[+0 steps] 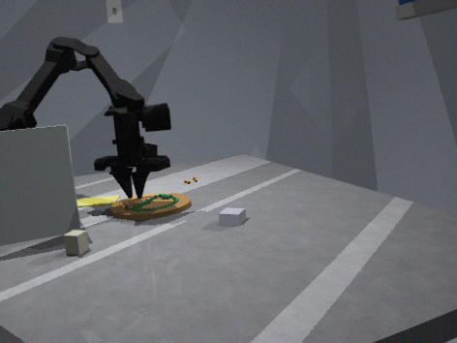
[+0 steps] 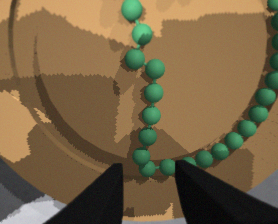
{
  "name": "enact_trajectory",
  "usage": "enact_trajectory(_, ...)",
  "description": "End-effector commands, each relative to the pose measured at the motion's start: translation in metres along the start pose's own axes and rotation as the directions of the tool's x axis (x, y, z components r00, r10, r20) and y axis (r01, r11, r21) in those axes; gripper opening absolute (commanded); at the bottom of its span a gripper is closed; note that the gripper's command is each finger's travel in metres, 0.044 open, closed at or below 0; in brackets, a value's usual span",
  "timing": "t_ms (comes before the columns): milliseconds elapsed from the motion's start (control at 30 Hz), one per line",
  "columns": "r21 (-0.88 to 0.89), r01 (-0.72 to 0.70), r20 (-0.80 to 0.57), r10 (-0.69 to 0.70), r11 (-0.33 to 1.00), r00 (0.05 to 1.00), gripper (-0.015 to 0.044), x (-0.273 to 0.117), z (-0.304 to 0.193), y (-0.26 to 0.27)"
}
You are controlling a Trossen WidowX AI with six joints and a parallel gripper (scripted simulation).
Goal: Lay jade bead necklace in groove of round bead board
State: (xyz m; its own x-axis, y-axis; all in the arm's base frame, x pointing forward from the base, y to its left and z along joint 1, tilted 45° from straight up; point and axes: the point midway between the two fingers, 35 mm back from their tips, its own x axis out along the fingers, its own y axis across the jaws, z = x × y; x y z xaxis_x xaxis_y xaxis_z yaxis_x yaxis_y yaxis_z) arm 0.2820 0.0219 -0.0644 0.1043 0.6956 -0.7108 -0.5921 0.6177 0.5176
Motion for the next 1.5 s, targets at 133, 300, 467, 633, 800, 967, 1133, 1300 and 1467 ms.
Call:
enact_trajectory(133, 0.013, -0.008, -0.003, 0.008, 1.000, 1.000, 0.0120, 0.016, -0.002, 0.002)
enact_trajectory(300, 0.014, -0.008, -0.004, 0.008, 1.000, 1.000, 0.0120, 0.023, -0.002, 0.003)
enact_trajectory(467, 0.014, -0.008, -0.004, 0.008, 1.000, 1.000, 0.0120, 0.023, -0.002, 0.003)
enact_trajectory(633, 0.005, -0.001, -0.007, 0.001, 1.000, 1.000, 0.0041, 0.021, -0.001, 0.001)
enact_trajectory(800, 0.005, -0.001, -0.007, 0.001, 1.000, 1.000, 0.0000, 0.021, -0.001, 0.001)
enact_trajectory(967, 0.005, -0.001, -0.007, 0.001, 1.000, 1.000, 0.0000, 0.021, -0.001, 0.001)
enact_trajectory(1133, 0.005, -0.001, -0.007, 0.001, 1.000, 1.000, 0.0000, 0.021, -0.001, 0.001)
enact_trajectory(1300, 0.005, -0.001, -0.007, 0.001, 1.000, 1.000, 0.0000, 0.021, -0.001, 0.001)
enact_trajectory(1467, 0.005, -0.001, -0.007, 0.001, 1.000, 1.000, 0.0000, 0.021, -0.001, 0.001)
